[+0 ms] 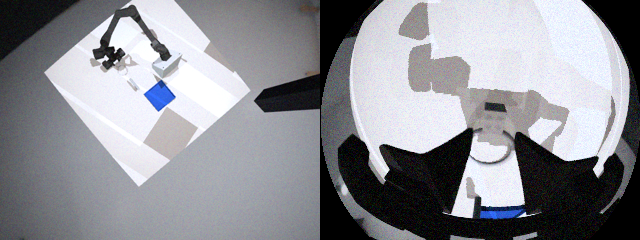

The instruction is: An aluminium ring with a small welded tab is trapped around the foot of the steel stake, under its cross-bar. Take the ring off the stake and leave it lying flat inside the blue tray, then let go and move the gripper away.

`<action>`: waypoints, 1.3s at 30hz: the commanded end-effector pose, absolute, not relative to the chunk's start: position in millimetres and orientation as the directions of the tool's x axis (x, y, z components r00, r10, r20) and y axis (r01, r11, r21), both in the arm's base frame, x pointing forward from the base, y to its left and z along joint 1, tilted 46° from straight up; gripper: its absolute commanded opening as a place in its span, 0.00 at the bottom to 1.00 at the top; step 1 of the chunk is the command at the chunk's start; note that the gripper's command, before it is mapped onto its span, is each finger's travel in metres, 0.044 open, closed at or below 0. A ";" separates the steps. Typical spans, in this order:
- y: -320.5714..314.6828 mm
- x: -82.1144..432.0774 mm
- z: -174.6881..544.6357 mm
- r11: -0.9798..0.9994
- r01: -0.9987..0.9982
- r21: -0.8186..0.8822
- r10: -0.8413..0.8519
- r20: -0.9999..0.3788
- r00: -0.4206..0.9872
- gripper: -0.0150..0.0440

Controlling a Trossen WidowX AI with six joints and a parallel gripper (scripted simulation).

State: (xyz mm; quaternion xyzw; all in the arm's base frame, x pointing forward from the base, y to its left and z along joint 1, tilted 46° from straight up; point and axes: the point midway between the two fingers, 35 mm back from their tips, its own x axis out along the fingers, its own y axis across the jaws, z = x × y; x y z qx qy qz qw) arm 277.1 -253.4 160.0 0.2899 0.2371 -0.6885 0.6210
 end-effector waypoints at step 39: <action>-282.4 273.4 134.5 -0.130 0.991 0.040 -0.724 -0.687 -0.067 0.37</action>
